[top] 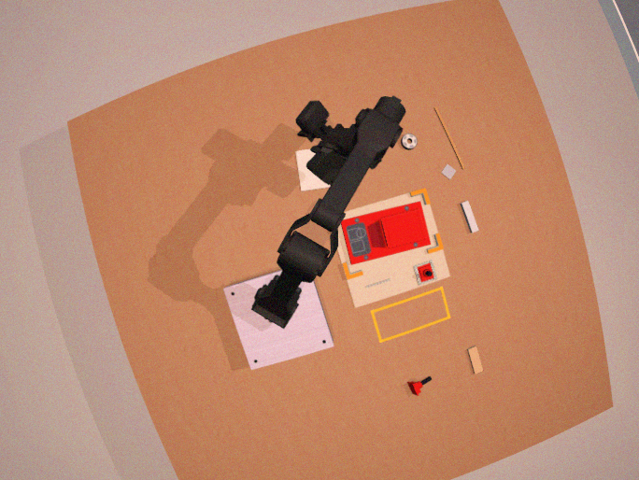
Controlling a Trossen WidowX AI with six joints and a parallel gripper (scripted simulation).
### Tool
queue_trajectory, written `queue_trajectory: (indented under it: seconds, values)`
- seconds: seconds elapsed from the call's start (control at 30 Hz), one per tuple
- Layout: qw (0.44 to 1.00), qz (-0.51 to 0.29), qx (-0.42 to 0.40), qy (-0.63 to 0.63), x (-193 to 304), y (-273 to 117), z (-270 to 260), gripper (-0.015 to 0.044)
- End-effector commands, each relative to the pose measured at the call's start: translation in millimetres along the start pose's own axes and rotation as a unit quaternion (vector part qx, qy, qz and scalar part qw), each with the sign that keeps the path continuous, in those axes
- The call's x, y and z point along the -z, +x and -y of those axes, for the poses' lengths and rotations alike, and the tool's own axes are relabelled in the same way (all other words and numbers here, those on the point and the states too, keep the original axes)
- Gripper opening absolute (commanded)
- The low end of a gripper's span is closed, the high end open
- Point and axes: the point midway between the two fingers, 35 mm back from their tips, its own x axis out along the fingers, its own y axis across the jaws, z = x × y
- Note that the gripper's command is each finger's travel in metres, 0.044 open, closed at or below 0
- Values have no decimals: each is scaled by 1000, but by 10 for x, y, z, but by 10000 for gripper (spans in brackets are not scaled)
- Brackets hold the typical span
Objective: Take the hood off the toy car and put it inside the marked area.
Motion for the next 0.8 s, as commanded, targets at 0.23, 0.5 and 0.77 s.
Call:
queue_trajectory:
  seconds: [0.23, 0.5, 0.77]
  values:
    - [975, -40, -27, 219, 101, -100, -322, 430]
    - [874, -101, -37, 473, 197, -244, -729, 440]
    - [703, -165, -19, 691, 249, -396, -1142, 440]
